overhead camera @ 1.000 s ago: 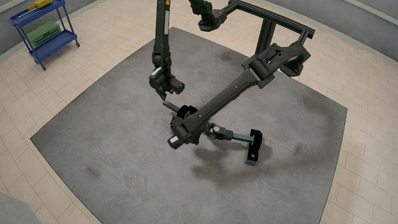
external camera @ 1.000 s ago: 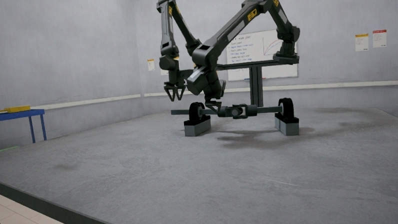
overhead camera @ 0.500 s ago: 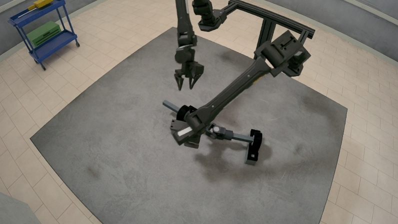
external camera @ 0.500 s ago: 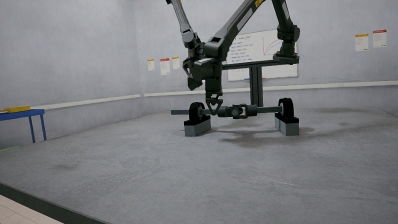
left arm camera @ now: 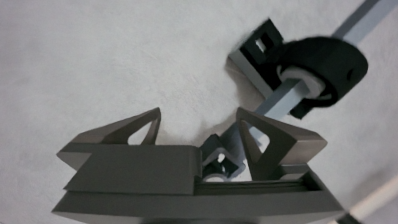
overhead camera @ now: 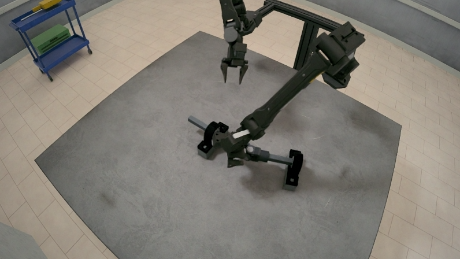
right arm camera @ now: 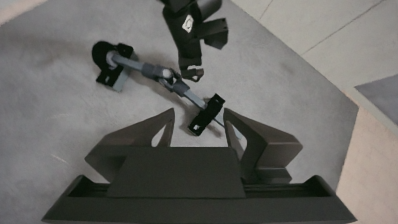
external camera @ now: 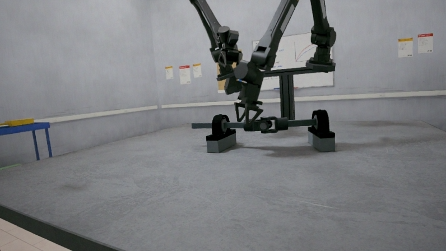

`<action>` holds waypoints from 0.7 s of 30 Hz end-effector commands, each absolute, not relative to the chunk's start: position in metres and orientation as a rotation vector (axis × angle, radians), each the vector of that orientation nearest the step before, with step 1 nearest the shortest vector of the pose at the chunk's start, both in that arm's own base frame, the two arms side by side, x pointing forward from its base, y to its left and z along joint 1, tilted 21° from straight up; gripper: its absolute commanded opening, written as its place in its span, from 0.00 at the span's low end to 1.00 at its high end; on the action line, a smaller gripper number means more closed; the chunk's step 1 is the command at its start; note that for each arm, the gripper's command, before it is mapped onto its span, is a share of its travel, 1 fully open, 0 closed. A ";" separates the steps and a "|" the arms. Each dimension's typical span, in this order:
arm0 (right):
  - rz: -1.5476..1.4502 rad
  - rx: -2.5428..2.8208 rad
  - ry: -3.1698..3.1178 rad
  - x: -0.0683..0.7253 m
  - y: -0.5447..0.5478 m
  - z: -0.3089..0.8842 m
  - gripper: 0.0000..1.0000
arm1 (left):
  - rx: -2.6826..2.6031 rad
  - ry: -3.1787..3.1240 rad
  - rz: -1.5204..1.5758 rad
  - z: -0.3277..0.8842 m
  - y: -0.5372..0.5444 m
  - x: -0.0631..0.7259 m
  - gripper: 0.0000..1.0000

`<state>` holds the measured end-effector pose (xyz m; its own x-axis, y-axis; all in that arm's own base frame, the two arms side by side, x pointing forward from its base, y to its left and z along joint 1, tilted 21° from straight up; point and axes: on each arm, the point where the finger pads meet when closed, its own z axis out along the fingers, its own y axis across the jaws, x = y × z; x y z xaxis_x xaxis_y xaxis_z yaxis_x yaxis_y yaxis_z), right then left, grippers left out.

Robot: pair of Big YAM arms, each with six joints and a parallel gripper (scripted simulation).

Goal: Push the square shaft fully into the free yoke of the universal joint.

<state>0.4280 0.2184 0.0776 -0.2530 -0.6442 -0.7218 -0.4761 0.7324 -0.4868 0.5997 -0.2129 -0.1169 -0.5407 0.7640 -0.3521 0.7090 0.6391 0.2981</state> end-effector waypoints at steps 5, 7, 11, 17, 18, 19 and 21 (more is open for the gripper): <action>-0.004 -0.646 1.818 0.387 0.235 0.104 0.64 | 0.794 2.228 0.130 -0.078 -0.217 0.582 1.00; 0.015 -0.639 1.800 0.379 0.236 0.107 0.64 | 0.720 2.184 0.115 -0.070 -0.214 0.566 1.00; 0.001 -0.656 1.791 0.381 0.239 0.106 0.64 | 0.664 2.179 0.105 -0.089 -0.209 0.536 1.00; -0.005 -0.648 1.793 0.384 0.235 0.106 0.64 | 0.676 2.223 0.145 -0.116 -0.207 0.502 1.00; -0.005 -0.648 1.793 0.384 0.235 0.106 0.64 | 0.660 2.199 0.142 -0.104 -0.208 0.504 1.00; -0.005 -0.648 1.793 0.384 0.235 0.106 0.64 | 0.647 2.177 0.137 -0.092 -0.209 0.506 1.00; -0.005 -0.648 1.793 0.384 0.235 0.106 0.64 | 0.640 2.172 0.153 -0.091 -0.200 0.507 1.00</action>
<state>0.3815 0.2316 0.1008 -0.1861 -0.4542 -0.8713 -0.4314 0.8345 -0.3428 0.4921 -0.1960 -0.1179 -0.5535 0.5393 -0.6347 0.4375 0.8367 0.3295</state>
